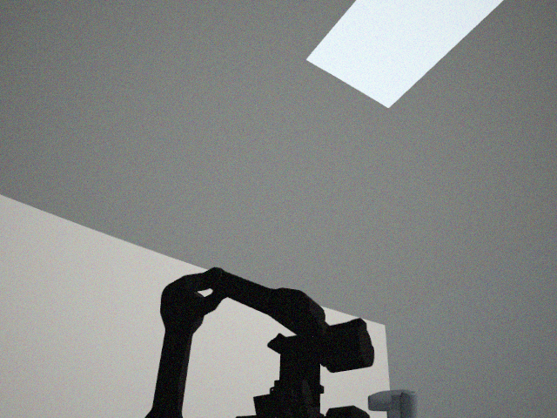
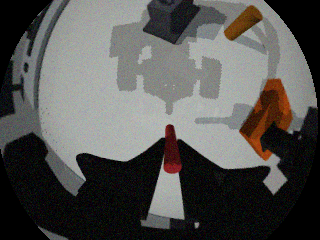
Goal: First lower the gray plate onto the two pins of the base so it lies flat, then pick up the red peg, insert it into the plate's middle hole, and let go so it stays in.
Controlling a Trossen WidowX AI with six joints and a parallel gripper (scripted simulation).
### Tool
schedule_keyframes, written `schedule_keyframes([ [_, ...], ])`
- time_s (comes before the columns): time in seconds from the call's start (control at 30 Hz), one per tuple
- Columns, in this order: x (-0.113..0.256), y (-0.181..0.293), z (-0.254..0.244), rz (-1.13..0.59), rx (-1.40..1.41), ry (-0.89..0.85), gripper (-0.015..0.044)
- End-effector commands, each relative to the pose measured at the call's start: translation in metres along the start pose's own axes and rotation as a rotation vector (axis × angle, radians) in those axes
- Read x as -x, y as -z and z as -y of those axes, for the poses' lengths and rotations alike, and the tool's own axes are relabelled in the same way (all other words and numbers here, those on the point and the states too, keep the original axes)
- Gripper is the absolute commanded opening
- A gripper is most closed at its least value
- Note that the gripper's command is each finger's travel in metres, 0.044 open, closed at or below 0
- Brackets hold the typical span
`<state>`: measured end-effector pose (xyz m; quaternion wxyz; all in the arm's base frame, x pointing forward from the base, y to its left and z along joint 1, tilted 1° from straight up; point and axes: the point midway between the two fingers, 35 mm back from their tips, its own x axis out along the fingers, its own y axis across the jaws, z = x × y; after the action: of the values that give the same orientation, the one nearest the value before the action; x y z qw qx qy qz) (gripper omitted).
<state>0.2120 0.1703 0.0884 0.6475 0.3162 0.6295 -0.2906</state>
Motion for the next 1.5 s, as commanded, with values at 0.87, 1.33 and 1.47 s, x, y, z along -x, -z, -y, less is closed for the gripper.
schedule_keyframes([
  [0.87, 0.036, -0.039, -0.018, 0.006, 0.000, -0.011, 0.0000],
  [1.33, 0.039, -0.077, -0.025, 0.009, -0.006, -0.015, 0.0000],
  [1.47, 0.039, -0.088, -0.027, 0.010, -0.006, -0.015, 0.0000],
])
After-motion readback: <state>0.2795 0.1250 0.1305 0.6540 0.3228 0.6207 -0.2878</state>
